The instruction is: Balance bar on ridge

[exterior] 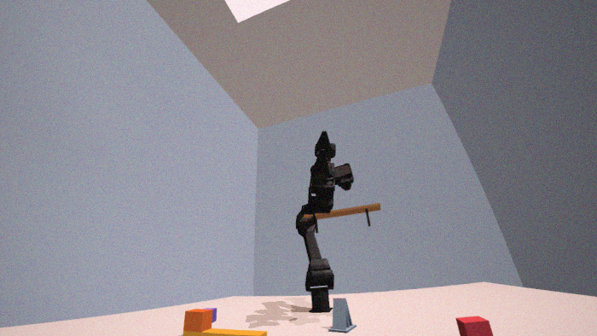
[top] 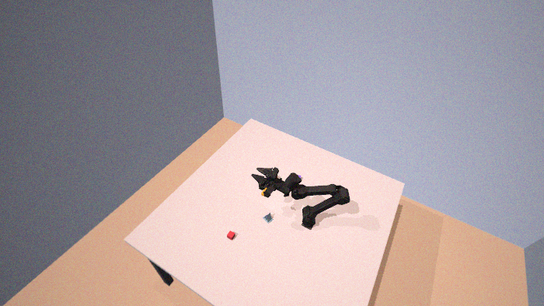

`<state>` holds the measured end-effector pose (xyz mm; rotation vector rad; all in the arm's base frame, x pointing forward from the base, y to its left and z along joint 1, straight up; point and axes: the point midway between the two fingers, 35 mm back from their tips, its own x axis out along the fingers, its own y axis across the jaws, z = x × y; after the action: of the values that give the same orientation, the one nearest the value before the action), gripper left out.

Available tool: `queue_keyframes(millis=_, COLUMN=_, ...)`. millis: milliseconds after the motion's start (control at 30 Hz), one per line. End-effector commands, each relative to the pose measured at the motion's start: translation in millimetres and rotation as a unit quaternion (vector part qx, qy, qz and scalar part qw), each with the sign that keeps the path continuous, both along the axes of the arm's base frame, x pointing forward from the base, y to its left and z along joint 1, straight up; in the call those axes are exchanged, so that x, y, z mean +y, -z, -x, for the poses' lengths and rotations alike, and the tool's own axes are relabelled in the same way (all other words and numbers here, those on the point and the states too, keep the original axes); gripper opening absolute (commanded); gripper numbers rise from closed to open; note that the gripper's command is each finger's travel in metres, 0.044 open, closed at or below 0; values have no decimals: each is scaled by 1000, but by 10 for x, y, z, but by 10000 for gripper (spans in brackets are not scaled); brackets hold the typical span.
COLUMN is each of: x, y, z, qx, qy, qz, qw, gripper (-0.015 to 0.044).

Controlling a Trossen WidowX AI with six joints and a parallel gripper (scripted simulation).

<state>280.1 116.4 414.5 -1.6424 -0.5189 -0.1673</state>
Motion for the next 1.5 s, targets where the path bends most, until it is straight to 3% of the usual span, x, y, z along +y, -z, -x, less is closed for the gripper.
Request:
queue_keyframes(millis=0, x=0, y=5, z=-10, qx=2, qy=1, qz=1, qw=1000, gripper=374)
queue_keyframes(millis=100, x=-10, y=79, z=-148, qx=30, qy=12, qz=20, qw=999, gripper=315)
queue_keyframes(millis=767, x=-569, y=944, z=-1078, qx=294, qy=107, qz=113, qw=943, gripper=315)
queue_keyframes(millis=1467, x=-1374, y=1866, z=-1271, qx=562, qy=142, qz=148, qw=802, gripper=315)
